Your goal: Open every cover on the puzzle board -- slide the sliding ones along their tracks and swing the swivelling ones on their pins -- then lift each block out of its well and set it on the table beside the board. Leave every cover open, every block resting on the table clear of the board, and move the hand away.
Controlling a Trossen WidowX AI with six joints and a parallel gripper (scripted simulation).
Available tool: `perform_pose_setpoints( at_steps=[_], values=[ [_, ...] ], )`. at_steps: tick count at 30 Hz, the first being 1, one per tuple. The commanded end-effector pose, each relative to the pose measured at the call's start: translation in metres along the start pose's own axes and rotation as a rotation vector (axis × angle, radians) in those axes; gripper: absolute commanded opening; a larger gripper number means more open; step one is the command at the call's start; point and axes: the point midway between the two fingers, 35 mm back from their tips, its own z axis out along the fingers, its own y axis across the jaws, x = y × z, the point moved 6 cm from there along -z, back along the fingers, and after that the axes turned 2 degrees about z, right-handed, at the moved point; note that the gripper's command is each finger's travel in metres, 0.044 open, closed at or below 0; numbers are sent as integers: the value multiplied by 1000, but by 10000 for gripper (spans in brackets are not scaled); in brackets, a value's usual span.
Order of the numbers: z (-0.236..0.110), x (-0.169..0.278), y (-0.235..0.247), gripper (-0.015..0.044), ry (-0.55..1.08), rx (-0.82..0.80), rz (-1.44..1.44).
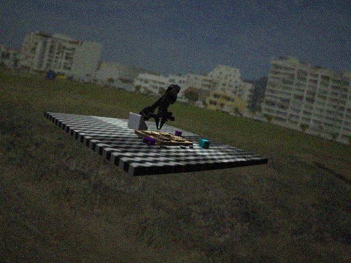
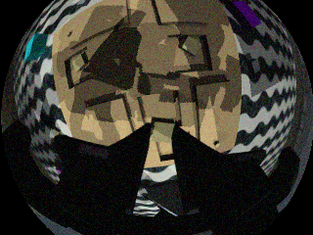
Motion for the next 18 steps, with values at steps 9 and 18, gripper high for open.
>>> perform_pose_setpoints(
  at_steps=[9, 18],
  values=[
    [-31, -2, 0, 80, -5, 6, -7],
    [-43, 2, 10, 80, -6, 9, -6]
  ],
)
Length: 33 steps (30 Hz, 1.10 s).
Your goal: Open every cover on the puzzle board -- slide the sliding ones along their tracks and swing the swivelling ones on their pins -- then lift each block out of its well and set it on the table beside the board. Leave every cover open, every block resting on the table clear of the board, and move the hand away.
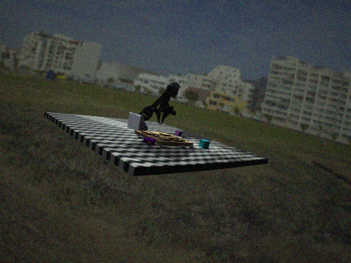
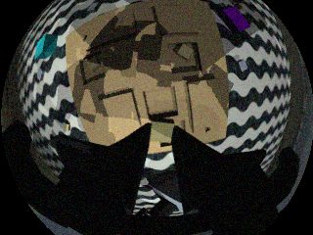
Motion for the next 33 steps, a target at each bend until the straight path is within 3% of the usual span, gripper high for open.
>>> perform_pose_setpoints(
  at_steps=[1, 33],
  values=[
    [-3, 2, 12, 80, 0, 9, -5],
    [-6, 59, 127, 80, -12, 23, 1]
  ],
)
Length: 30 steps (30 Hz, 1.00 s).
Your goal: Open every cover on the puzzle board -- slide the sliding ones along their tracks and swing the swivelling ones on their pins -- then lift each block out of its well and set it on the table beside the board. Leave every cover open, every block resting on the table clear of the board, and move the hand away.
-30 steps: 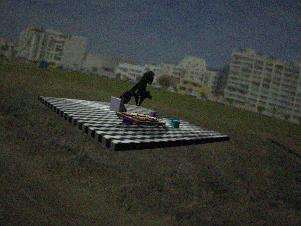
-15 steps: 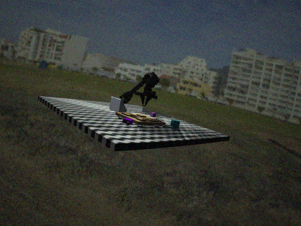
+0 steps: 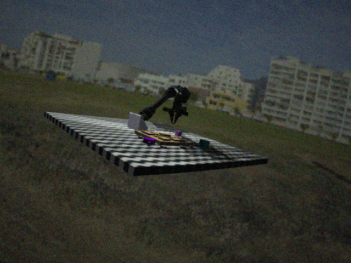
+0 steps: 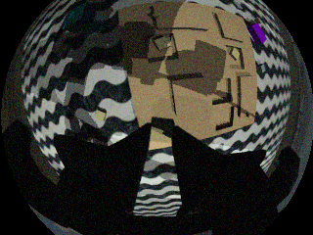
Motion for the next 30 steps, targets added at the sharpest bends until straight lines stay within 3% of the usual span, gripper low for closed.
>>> perform_pose_setpoints(
  at_steps=[1, 30],
  values=[
    [3, 11, 11, 80, 13, -4, 9],
    [1, 95, 83, 80, 33, -32, 4]
  ],
)
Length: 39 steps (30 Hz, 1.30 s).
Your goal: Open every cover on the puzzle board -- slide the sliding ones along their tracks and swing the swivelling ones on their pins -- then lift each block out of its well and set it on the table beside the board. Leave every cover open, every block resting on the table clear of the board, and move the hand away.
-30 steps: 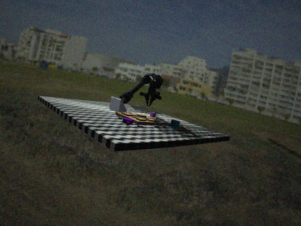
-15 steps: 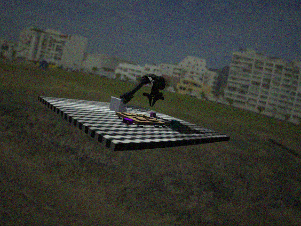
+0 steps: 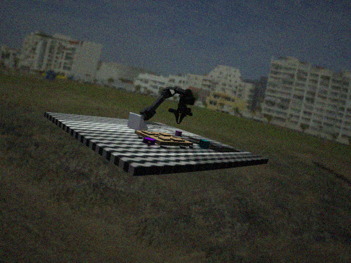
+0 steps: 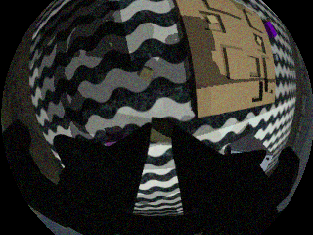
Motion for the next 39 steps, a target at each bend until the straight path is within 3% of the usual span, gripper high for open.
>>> perform_pose_setpoints(
  at_steps=[1, 39],
  values=[
    [3, 11, 4, 80, 16, -4, 10],
    [60, 7, 6, 80, 12, 3, 8]
  ],
)
